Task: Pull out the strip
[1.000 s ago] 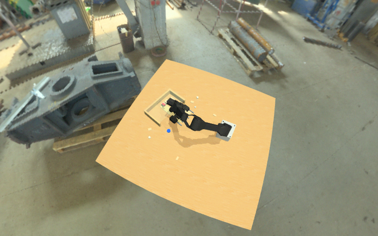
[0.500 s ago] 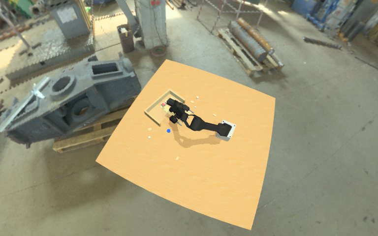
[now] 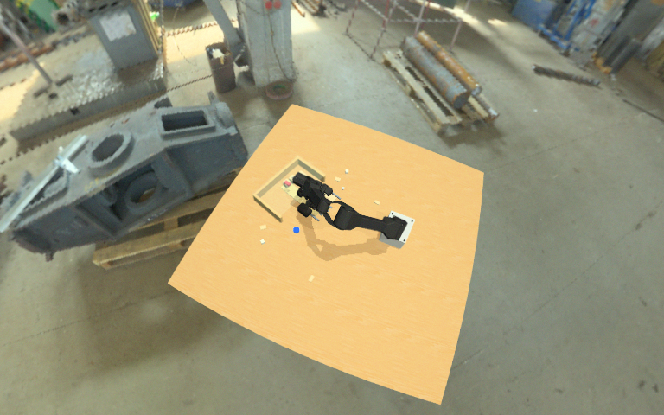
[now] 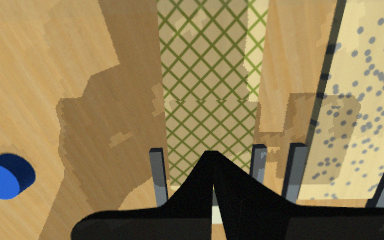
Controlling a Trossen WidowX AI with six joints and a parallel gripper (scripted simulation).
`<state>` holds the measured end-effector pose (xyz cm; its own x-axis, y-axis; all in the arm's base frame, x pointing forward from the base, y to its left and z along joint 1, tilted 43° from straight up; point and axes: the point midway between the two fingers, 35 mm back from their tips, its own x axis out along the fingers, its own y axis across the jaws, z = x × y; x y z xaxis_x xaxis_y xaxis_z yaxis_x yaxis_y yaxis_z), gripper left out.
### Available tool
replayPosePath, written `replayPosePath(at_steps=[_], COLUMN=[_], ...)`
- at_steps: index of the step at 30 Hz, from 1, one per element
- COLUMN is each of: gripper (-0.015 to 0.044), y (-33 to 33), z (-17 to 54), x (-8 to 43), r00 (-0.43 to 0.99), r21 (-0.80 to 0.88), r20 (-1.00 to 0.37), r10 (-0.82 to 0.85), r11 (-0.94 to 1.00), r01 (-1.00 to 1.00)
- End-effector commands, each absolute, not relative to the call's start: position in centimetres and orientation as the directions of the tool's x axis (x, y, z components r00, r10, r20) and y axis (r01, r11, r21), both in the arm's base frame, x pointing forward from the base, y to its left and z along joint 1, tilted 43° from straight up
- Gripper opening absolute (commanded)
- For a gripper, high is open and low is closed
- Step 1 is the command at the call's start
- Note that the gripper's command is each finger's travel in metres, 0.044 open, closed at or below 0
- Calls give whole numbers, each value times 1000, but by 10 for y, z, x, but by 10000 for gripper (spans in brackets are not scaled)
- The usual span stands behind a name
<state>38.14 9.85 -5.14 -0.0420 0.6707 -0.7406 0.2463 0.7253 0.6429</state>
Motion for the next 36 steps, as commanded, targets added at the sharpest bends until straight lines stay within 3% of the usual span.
replayPosePath(at_steps=[1, 36], gripper=[0, 0], y=[102, 108], z=[-53, -47], x=[382, 335], r00=[-45, -47], r21=[646, 645], r20=[-737, -737], r10=[674, 674], r11=[723, 722], r01=[247, 248])
